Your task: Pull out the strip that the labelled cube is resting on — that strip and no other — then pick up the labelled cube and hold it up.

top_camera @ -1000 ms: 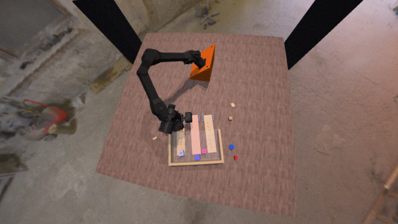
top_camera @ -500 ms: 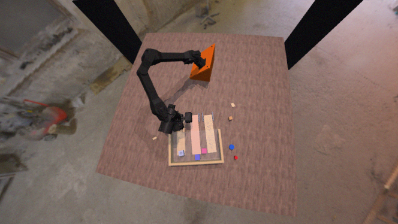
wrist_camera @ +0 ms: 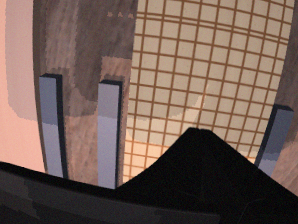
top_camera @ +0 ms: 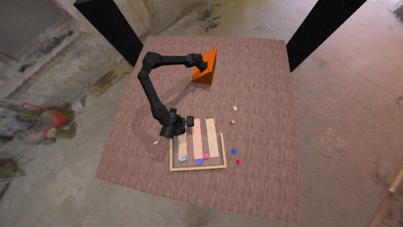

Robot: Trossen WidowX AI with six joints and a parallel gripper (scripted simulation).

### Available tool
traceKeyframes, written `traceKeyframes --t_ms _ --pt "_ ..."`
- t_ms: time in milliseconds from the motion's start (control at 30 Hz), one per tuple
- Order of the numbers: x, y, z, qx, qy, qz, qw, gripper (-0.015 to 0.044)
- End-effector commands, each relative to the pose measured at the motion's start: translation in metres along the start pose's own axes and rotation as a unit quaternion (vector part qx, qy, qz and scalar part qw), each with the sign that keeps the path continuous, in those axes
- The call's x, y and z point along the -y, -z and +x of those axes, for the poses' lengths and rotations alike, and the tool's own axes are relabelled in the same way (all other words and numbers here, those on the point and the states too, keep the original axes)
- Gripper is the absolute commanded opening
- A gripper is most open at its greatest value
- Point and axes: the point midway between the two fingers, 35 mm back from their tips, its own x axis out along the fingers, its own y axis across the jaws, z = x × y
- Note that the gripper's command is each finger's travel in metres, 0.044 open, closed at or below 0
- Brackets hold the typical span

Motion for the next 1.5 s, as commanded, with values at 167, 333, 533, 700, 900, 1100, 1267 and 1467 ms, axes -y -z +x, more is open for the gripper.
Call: traceKeyframes --t_ms 167,333,533,700,900,1100,1267,1467 --pt "0.000 0.000 0.003 -0.001 0.000 0.000 1.000 0.0000" --pt "0.000 0.005 0.003 -0.001 0.000 -0.001 1.000 0.0000" --pt "0.000 0.014 0.003 -0.001 0.000 -0.001 1.000 0.0000" --pt "0.000 0.022 0.003 -0.002 0.000 -0.001 1.000 0.0000" --pt "0.000 0.030 0.004 -0.002 0.000 -0.001 1.000 0.0000" --pt "0.000 0.040 0.004 -0.002 0.000 -0.001 1.000 0.0000" --pt "0.000 0.047 0.005 -0.002 0.000 -0.001 1.000 0.0000" --pt "0.000 0.056 0.005 -0.002 0.000 -0.002 1.000 0.0000"
